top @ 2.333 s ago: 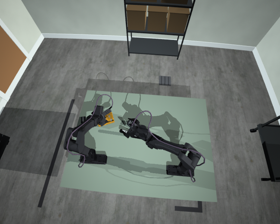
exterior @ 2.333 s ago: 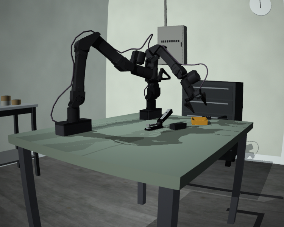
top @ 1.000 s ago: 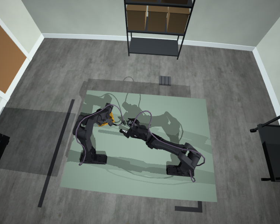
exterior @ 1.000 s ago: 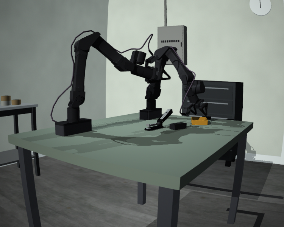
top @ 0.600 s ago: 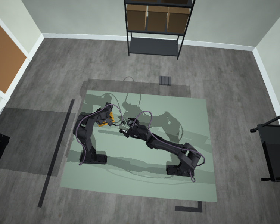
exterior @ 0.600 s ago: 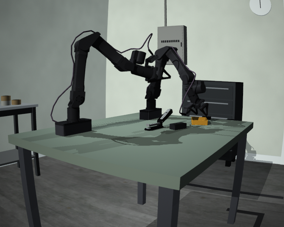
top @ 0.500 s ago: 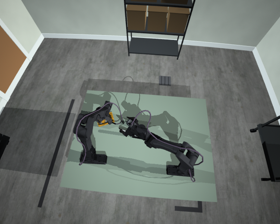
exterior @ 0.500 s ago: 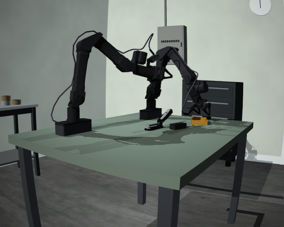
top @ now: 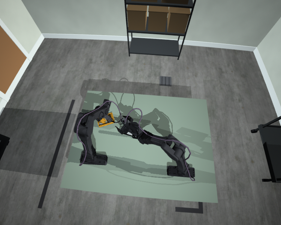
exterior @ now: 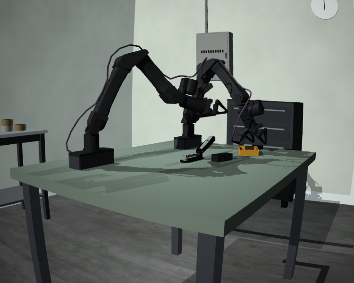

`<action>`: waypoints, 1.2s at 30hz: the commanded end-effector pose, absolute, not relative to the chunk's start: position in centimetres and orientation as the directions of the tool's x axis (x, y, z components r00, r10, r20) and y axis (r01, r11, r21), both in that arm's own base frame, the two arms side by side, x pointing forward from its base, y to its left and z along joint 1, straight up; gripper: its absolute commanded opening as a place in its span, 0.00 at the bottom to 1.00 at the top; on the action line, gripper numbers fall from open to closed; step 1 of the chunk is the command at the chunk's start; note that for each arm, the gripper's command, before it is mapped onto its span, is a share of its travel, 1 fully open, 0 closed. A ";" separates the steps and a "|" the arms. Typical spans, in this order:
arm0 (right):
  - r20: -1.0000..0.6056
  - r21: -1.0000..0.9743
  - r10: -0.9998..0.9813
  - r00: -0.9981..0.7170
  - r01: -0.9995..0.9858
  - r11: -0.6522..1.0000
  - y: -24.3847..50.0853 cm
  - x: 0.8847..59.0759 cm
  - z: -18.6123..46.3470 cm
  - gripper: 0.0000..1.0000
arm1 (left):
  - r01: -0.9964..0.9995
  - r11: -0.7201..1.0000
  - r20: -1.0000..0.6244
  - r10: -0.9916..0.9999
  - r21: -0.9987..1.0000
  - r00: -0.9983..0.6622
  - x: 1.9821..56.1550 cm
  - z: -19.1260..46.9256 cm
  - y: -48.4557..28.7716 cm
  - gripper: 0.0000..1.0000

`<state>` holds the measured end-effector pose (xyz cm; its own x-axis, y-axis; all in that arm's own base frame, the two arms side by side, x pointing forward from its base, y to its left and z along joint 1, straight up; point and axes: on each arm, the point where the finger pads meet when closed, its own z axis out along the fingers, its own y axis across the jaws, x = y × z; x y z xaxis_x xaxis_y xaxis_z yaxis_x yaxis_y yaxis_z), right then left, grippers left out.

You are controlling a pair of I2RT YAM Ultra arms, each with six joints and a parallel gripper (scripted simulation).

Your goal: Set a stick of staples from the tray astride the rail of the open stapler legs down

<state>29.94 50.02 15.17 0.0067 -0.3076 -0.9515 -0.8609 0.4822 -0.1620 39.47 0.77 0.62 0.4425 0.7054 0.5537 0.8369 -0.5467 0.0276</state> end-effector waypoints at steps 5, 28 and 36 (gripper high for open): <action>-0.966 -0.170 -0.255 0.045 -0.851 0.497 50.7 30.9 17.7 1.00 | 0.837 -0.543 0.560 0.715 0.067 0.419 40.7 1.9 0.9 1.00; -0.966 -0.170 -0.255 0.045 -0.851 0.496 50.8 30.9 17.7 1.00 | 0.889 -0.453 0.569 0.750 0.069 0.338 41.6 2.1 -2.9 1.00; -0.966 -0.170 -0.255 0.045 -0.851 0.496 50.8 30.9 17.7 1.00 | 0.889 -0.453 0.569 0.750 0.069 0.338 41.6 2.1 -2.9 1.00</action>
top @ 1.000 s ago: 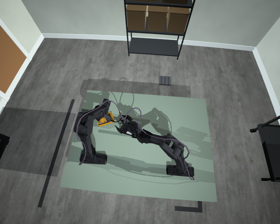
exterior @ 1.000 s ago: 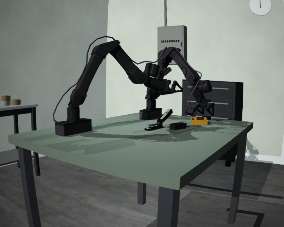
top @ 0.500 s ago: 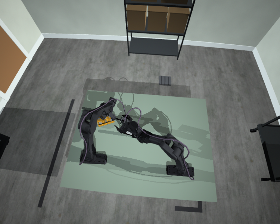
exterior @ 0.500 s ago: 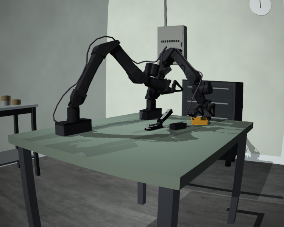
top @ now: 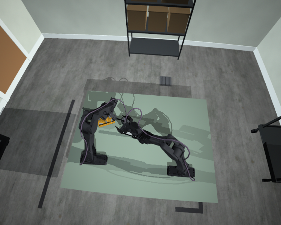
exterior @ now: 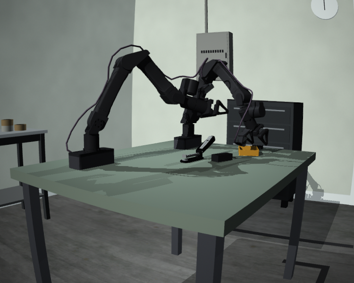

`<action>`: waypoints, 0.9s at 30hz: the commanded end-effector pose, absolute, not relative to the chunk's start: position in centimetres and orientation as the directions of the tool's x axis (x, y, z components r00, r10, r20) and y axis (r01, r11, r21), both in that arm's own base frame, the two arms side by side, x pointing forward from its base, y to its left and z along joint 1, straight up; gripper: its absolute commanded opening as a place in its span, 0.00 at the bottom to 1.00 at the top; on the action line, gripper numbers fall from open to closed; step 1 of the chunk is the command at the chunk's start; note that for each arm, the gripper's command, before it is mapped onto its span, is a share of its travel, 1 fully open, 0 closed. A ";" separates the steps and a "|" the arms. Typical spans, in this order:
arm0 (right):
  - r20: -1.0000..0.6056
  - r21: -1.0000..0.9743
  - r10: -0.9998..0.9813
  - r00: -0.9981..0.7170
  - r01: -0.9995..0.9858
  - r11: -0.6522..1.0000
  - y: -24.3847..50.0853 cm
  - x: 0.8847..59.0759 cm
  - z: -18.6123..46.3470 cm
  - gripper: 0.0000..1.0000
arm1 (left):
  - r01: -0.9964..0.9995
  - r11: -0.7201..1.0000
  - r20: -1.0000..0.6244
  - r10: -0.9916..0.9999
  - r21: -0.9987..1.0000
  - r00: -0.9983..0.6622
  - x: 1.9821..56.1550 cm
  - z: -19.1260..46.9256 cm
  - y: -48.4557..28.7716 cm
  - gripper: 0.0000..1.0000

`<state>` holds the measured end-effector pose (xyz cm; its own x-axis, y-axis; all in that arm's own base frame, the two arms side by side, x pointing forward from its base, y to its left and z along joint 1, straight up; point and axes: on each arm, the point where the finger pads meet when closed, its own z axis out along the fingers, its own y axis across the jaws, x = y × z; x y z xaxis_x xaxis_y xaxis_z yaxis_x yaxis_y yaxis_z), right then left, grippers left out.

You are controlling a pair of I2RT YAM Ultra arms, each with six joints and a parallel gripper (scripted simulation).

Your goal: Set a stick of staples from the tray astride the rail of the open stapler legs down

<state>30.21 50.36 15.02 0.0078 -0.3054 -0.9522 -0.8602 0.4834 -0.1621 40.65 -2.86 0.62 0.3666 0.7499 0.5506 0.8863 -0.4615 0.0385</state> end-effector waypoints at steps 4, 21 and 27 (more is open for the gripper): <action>-0.966 -0.170 -0.255 0.045 -0.851 0.496 50.8 30.9 17.7 1.00 | 0.889 -0.454 0.560 0.752 0.060 0.346 41.2 1.7 -2.9 1.00; -0.966 -0.170 -0.255 0.045 -0.851 0.496 50.8 30.9 17.7 1.00 | 0.954 -0.016 0.354 0.930 0.301 -0.096 41.8 2.6 -3.6 0.27; -0.966 -0.170 -0.255 0.045 -0.851 0.496 50.8 30.9 17.7 1.00 | 0.905 0.240 0.225 0.916 0.352 -0.331 41.9 2.6 -4.2 0.27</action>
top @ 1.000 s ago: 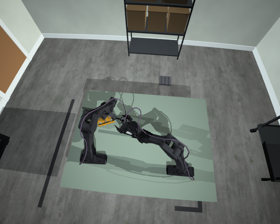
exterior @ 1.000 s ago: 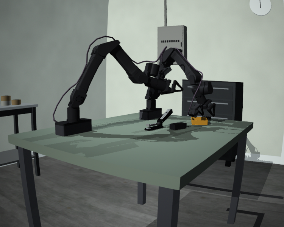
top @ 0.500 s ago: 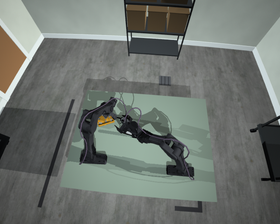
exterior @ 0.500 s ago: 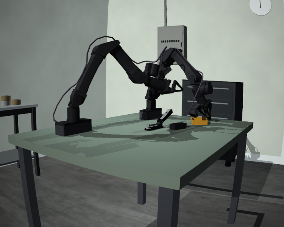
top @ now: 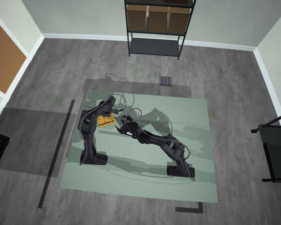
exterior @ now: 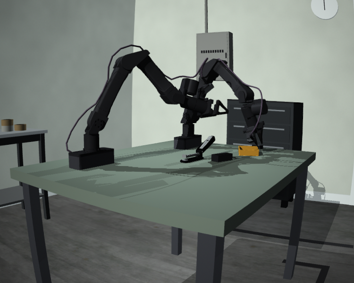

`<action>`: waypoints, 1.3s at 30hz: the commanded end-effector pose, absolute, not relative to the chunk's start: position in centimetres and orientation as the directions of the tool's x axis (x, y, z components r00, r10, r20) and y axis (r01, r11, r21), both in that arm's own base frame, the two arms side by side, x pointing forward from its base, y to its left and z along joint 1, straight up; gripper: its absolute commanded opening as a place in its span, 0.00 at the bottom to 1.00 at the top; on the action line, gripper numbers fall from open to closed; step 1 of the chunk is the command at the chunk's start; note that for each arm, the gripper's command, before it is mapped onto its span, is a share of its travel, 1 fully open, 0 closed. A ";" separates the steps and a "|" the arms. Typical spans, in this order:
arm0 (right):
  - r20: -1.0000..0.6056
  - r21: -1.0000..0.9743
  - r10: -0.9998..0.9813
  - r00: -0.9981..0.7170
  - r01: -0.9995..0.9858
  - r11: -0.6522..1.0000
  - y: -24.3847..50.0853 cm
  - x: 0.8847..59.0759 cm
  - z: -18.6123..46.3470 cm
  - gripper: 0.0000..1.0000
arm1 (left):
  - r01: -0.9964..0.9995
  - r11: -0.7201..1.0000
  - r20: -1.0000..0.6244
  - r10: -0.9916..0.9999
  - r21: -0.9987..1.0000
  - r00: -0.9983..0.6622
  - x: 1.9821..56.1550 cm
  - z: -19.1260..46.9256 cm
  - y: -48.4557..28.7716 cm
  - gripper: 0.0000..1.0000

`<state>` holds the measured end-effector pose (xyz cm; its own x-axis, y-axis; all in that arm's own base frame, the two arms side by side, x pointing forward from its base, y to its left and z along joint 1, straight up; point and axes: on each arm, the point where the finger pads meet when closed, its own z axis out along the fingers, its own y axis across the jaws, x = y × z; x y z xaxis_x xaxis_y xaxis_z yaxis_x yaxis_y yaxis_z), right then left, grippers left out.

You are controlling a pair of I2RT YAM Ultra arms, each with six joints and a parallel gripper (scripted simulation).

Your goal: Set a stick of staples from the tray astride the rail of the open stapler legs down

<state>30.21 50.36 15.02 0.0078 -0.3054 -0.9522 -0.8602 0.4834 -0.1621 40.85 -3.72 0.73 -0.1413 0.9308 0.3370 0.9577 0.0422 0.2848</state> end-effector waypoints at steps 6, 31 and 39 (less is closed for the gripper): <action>-0.966 -0.170 -0.255 0.045 -0.851 0.496 50.8 30.9 17.7 1.00 | 0.820 0.446 0.116 0.850 0.359 -0.514 41.9 2.6 -4.8 0.27; -0.966 -0.170 -0.255 0.045 -0.851 0.496 50.8 30.9 17.7 1.00 | 0.172 0.974 -0.155 0.195 0.149 -0.969 41.6 2.5 -7.4 0.27; -0.966 -0.170 -0.255 0.045 -0.851 0.496 50.8 30.9 17.7 1.00 | -0.127 0.991 -0.162 -0.120 0.038 -0.980 41.5 2.7 -8.4 0.27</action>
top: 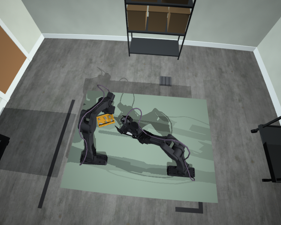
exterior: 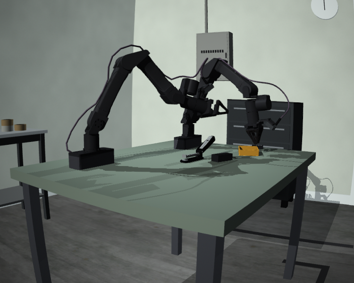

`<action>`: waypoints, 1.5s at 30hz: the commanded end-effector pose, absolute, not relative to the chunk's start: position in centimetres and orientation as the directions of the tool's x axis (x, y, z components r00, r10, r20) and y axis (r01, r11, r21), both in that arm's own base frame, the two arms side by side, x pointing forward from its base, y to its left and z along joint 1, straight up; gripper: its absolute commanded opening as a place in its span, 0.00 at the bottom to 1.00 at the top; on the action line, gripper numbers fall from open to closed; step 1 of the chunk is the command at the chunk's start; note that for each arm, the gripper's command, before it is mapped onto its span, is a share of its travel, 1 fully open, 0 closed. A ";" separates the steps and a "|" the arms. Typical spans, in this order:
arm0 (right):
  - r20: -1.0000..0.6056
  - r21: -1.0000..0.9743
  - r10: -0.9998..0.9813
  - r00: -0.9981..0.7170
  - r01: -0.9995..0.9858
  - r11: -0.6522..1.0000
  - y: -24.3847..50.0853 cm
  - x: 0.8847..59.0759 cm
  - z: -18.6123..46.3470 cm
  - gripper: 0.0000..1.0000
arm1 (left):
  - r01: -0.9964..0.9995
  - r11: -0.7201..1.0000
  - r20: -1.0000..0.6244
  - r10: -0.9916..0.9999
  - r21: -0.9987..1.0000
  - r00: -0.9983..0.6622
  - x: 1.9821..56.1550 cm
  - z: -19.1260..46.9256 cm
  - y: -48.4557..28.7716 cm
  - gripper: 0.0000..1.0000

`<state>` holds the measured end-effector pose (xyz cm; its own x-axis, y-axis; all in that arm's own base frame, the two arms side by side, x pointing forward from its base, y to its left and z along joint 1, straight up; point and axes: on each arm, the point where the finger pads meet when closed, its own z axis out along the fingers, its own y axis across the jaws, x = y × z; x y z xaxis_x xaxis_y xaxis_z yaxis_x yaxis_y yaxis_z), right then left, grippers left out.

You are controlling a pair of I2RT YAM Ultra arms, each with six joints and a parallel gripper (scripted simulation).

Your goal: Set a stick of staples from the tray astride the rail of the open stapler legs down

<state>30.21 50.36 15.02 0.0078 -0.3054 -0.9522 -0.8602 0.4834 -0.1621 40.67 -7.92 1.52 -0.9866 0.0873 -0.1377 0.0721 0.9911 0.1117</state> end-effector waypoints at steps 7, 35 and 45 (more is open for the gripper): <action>-0.966 -0.170 -0.255 0.045 -0.851 0.496 50.8 30.9 17.7 1.00 | -0.319 0.947 -0.128 -0.320 -0.026 -0.939 41.2 2.9 -9.0 0.27; -0.966 -0.170 -0.255 0.045 -0.851 0.496 50.8 30.9 17.7 1.00 | -0.480 0.877 -0.024 -0.480 -0.025 -0.877 40.2 -0.3 -7.9 0.27; -0.966 -0.170 -0.255 0.045 -0.851 0.496 50.8 30.9 17.7 1.00 | -0.476 0.879 -0.013 -0.476 -0.015 -0.879 39.8 -1.8 -7.8 0.27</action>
